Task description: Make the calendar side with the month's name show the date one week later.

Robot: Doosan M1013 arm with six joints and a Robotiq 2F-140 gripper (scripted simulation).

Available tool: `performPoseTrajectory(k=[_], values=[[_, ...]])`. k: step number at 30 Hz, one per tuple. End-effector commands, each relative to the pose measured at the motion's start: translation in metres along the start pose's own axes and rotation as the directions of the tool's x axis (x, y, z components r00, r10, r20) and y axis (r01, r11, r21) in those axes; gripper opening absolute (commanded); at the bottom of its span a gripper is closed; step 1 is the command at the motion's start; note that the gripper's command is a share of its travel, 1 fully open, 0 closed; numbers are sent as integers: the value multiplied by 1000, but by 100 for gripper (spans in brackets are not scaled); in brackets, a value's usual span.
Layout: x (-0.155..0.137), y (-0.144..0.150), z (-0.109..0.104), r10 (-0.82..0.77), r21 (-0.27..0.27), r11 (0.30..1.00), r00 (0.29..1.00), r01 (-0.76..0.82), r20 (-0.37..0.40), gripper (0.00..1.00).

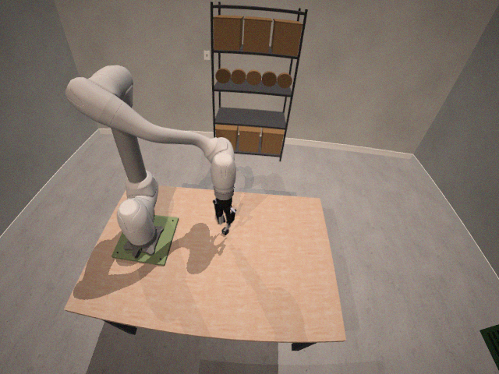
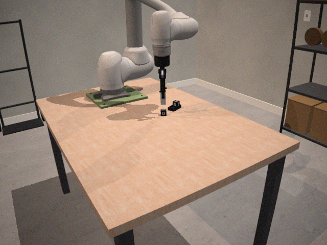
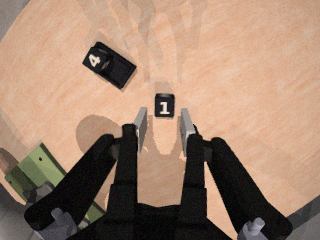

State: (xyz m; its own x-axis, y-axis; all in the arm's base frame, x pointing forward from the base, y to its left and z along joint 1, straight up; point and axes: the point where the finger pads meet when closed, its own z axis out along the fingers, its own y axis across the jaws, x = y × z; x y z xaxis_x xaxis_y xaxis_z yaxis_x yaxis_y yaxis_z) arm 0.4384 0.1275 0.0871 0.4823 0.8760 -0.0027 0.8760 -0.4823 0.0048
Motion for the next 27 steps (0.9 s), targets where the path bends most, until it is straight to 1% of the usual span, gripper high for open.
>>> performPoseTrajectory(k=[1,5,12,14,17,20,22,25,27], values=[[0,0,-7,0,0,1000,1000,0,0,35],[0,0,-11,0,0,1000,1000,0,0,35],[0,-1,-11,-1,3,1000,1000,1,15,35],[1,-2,-10,-3,10,1000,998,2,55,35],[2,-2,-9,-4,14,1000,989,2,150,35],[3,-1,-10,-2,5,1000,972,1,235,35],[5,0,-11,0,0,1000,966,0,259,35],[7,0,-10,0,0,1000,966,0,259,35],[7,0,-10,-1,2,1000,962,0,274,35]])
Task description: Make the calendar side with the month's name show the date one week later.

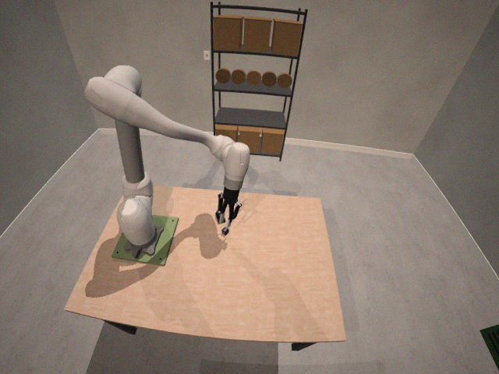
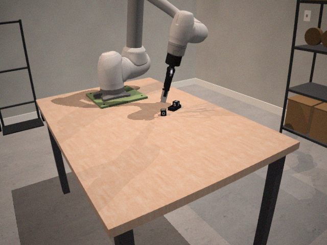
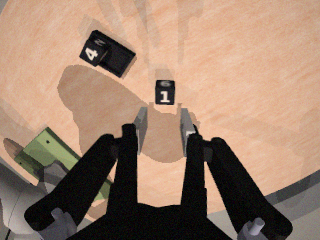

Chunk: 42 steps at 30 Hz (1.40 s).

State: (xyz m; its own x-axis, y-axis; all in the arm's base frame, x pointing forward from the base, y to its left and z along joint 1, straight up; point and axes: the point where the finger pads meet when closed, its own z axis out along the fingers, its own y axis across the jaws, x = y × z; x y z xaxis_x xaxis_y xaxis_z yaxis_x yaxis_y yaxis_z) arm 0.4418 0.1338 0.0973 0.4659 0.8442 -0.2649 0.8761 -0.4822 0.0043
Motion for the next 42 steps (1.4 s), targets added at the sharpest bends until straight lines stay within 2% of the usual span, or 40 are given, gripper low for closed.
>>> performPoseTrajectory(k=[1,4,9,11,20,28,42], values=[[0,0,0,0,2,1000,1000,0,12,35],[0,-1,1,-2,6,1000,999,2,53,35],[3,-1,1,-2,5,1000,978,1,209,35],[3,0,0,0,0,1000,968,0,250,35],[7,0,2,-1,2,1000,958,0,287,35],[10,0,2,0,0,1000,871,0,492,35],[14,0,4,0,0,1000,868,0,497,35]])
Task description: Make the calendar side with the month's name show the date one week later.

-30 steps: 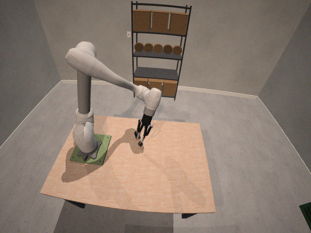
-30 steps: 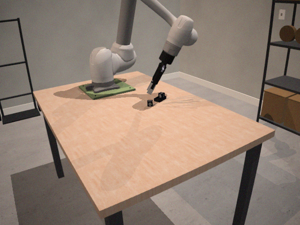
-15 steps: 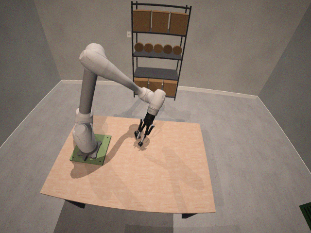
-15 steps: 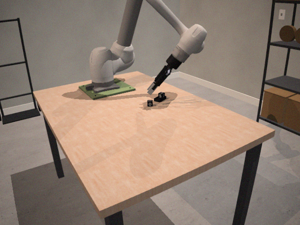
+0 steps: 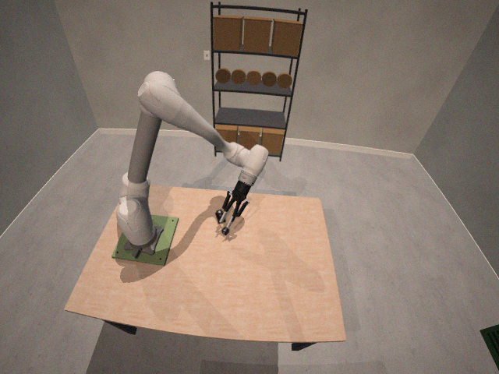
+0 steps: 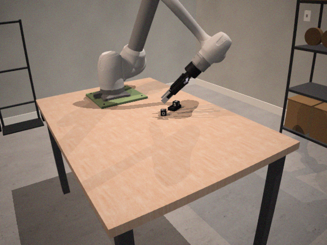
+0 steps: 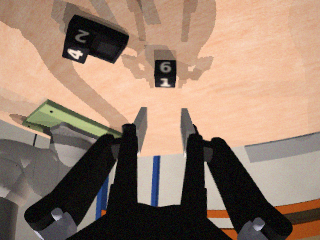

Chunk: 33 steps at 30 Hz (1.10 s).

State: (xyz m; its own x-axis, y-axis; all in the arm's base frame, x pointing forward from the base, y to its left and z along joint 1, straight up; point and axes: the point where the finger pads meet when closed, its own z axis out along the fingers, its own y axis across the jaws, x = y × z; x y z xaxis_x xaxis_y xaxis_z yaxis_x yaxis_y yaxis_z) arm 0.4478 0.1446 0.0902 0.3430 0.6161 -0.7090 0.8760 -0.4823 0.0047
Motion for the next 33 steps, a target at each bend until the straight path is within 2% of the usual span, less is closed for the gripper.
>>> performPoseTrajectory(k=[1,15,33], values=[[0,0,0,0,0,1000,1000,0,0,35],[3,0,3,0,0,1000,1000,0,0,35],[20,0,20,0,0,1000,1000,0,0,35]])
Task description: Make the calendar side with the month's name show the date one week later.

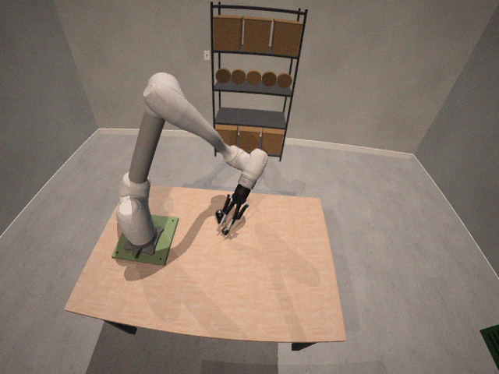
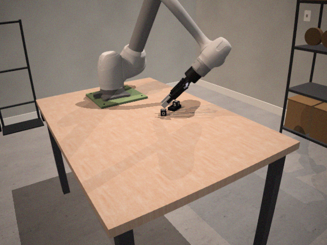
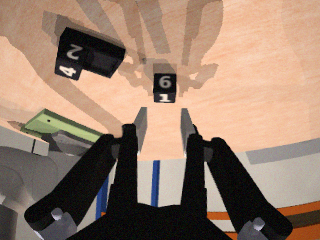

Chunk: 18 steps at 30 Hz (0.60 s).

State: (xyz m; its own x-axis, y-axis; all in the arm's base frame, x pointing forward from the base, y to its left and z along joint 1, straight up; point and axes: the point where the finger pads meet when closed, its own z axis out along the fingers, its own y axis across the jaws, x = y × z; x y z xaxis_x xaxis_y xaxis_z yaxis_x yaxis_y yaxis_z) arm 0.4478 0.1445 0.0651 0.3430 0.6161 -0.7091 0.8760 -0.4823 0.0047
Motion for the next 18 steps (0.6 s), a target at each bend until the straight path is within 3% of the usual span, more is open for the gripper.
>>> performPoseTrajectory(k=[1,18], values=[[3,0,3,0,0,1000,1000,0,0,35],[23,0,23,0,0,1000,1000,0,0,35]])
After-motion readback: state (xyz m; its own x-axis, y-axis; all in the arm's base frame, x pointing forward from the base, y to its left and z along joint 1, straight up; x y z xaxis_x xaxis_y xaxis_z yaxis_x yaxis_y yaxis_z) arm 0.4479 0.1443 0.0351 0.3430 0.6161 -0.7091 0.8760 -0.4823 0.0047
